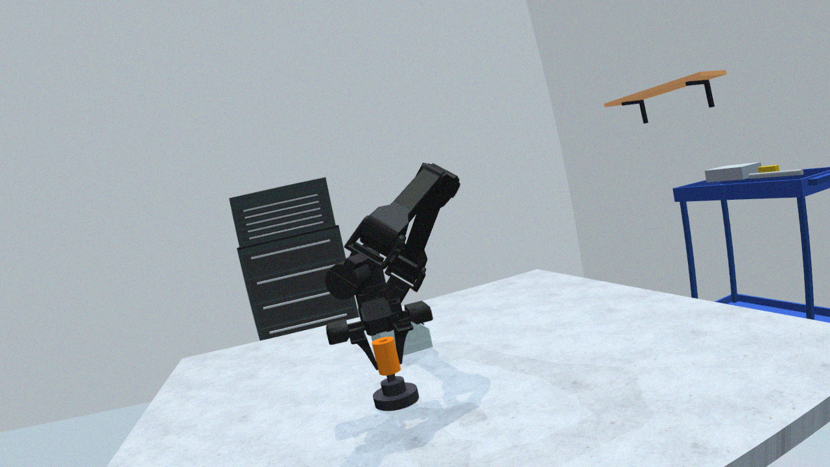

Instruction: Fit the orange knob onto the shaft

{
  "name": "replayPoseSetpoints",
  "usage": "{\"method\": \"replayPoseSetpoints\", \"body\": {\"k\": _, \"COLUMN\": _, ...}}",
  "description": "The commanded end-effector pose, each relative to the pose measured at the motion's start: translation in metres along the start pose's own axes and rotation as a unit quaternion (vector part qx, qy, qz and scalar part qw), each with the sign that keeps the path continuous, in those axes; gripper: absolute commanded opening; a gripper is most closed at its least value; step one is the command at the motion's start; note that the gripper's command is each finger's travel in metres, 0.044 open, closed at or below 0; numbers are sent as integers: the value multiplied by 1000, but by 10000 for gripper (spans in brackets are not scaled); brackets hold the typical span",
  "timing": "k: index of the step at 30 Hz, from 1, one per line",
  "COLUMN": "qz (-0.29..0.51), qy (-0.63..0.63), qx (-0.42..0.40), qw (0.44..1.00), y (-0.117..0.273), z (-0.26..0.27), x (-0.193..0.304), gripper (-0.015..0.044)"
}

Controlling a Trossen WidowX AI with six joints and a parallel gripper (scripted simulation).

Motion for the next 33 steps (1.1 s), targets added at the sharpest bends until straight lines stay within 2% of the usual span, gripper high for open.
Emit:
{"method": "replayPoseSetpoints", "body": {"k": 1, "qz": -4, "qy": -22, "qx": 2, "qw": 1000, "y": 3, "z": -2, "x": -1, "gripper": 0}}
{"method": "replayPoseSetpoints", "body": {"k": 33, "qz": -4, "qy": -22, "qx": 2, "qw": 1000, "y": -2, "z": 0, "x": 0, "gripper": 0}}
Point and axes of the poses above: the point midway between the two fingers, 35 mm back from their tips, its own y axis back along the fingers, its own z axis across the jaws, x = y × z, the point moved 3 cm from there along y, back along the fingers, and after that the axes turned 11 degrees about y, right-handed, at the moved point
